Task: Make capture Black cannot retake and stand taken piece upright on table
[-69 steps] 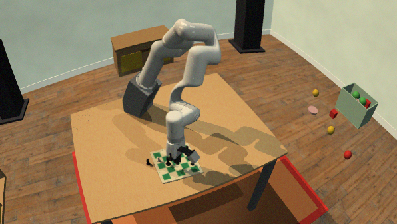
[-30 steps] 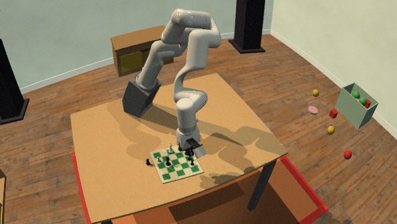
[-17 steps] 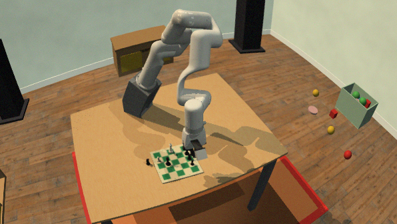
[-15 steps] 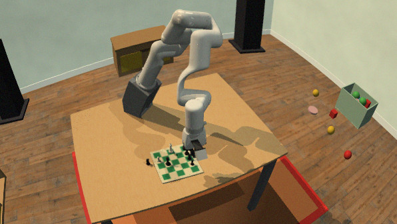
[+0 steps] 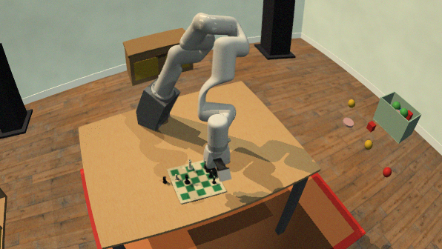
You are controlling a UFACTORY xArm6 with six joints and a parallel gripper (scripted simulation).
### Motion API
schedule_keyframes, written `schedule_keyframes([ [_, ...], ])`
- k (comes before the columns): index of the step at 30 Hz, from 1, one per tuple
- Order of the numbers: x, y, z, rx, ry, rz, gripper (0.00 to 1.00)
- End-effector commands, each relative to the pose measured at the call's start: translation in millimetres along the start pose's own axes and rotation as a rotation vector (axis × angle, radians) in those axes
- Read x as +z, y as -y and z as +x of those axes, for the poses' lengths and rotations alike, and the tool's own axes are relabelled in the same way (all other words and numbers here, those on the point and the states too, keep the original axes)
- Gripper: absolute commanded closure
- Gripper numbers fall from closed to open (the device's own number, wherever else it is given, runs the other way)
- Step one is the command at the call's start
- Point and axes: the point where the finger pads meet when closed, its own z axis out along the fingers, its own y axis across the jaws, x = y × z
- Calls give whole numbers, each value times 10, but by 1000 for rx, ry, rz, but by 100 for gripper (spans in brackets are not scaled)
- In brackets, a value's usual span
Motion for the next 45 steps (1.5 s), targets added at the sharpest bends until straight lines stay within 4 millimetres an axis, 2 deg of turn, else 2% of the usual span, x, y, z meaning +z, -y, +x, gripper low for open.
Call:
schedule_keyframes([
  [1,170,7,22,0,-4,1,100],
  [2,170,7,22,0,-4,1,100],
  [12,624,17,31,0,-4,1,100],
  [17,751,19,34,0,-4,1,100],
  [45,784,20,35,0,-4,1,100],
])
